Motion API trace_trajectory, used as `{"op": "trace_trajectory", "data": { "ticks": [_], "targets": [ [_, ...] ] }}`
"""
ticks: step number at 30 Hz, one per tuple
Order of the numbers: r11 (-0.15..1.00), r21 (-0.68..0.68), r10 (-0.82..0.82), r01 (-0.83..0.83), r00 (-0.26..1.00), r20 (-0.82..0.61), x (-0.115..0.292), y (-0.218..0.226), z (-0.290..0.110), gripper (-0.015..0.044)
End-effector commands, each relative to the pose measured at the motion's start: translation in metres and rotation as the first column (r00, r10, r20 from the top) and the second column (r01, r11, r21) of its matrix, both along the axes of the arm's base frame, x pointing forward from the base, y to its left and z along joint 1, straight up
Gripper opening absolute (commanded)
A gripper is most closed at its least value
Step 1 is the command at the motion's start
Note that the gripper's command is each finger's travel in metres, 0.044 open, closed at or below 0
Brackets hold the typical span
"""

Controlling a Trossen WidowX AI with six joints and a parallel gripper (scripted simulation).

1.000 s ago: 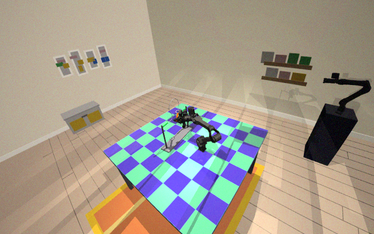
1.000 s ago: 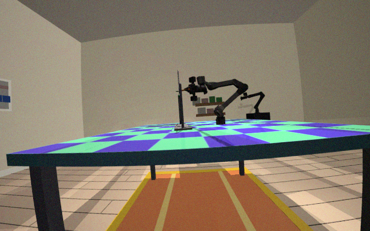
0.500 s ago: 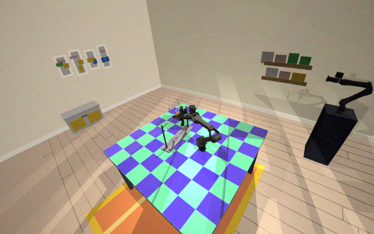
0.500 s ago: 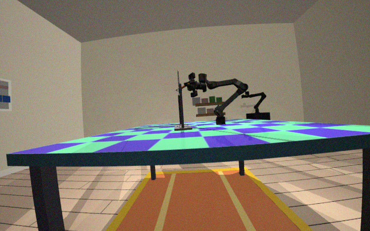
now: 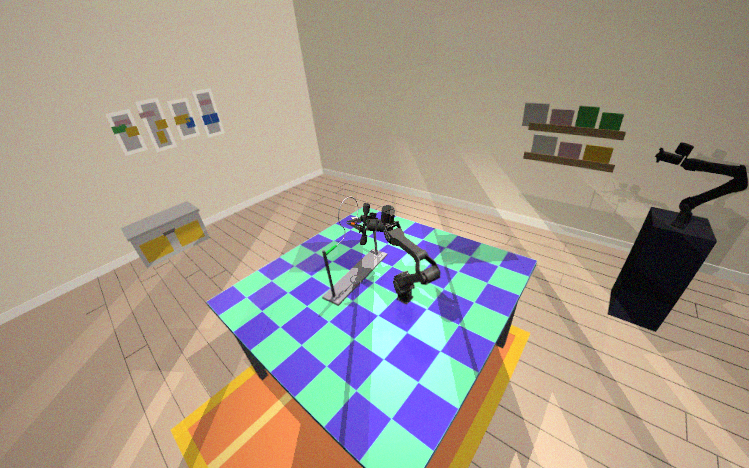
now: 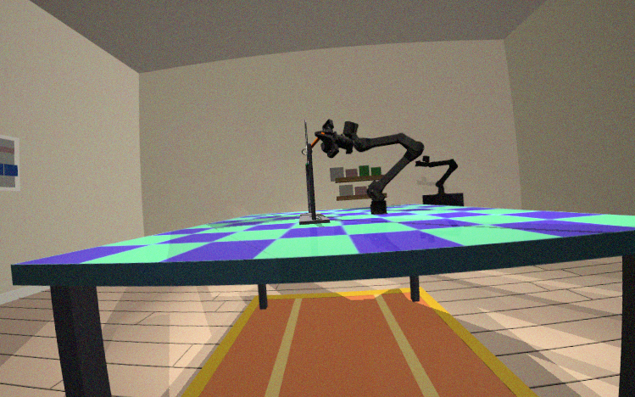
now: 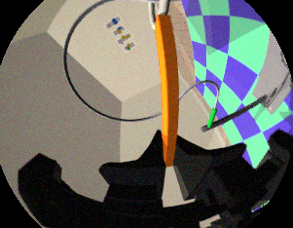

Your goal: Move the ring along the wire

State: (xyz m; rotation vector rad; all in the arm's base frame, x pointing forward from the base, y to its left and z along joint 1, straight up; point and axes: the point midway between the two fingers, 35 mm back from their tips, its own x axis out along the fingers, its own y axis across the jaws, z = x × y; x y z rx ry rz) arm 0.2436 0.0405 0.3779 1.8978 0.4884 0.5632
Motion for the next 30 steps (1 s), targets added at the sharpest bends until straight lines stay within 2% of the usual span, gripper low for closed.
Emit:
{"op": "trace_trajectory", "data": {
  "ticks": [1, 13, 21, 30],
  "targets": [
    [0.998, 0.058, 0.006, -0.006, 1.0, -0.007, 0.001, -0.005, 0.011, -0.015],
    [0.993, 0.118, 0.012, -0.01, 1.0, -0.021, 0.002, -0.016, 0.028, -0.015],
    [0.996, 0.086, 0.014, -0.012, 1.0, -0.02, 0.002, -0.017, 0.03, -0.015],
    [1.0, -0.023, 0.014, -0.014, 1.0, -0.014, 0.002, -0.017, 0.028, -0.015]
  ]
}}
